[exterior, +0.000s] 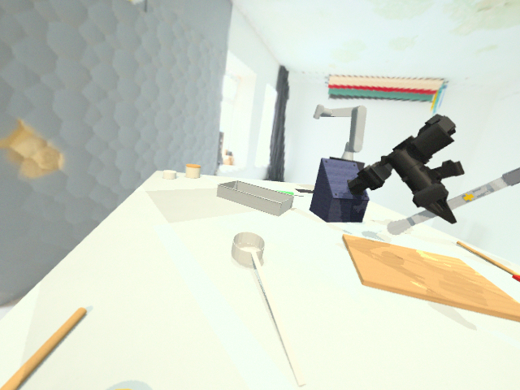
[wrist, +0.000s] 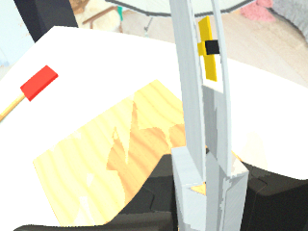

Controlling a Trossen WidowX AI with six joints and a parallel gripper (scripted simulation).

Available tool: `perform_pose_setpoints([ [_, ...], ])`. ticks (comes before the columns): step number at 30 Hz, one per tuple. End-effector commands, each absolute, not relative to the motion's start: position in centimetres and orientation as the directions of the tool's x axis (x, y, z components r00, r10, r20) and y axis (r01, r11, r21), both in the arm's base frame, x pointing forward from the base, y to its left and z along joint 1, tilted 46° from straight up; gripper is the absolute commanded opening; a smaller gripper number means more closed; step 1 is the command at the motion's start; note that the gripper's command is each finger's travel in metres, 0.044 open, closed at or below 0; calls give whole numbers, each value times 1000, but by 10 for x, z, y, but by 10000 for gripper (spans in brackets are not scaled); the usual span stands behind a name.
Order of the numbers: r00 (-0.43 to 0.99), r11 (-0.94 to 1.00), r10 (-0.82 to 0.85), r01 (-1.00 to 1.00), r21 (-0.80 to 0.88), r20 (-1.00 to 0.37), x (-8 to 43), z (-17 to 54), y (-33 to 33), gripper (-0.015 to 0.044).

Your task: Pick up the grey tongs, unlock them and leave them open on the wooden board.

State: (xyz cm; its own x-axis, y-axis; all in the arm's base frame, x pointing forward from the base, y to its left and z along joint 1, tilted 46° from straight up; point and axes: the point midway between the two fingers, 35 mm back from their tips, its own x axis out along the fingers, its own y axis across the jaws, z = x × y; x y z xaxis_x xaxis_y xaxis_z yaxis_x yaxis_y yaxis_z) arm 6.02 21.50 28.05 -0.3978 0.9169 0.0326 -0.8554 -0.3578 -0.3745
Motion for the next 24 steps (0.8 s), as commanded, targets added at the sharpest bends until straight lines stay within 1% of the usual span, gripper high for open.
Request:
perform_pose_setpoints([
  [1, -402, -361, 915, -853, -377, 33, 59, 281, 214, -150],
  [13, -392, -353, 919, -859, -370, 34, 60, 284, 217, -150],
  [24, -289, -277, 957, -910, -308, -5, 71, 307, 241, -150],
])
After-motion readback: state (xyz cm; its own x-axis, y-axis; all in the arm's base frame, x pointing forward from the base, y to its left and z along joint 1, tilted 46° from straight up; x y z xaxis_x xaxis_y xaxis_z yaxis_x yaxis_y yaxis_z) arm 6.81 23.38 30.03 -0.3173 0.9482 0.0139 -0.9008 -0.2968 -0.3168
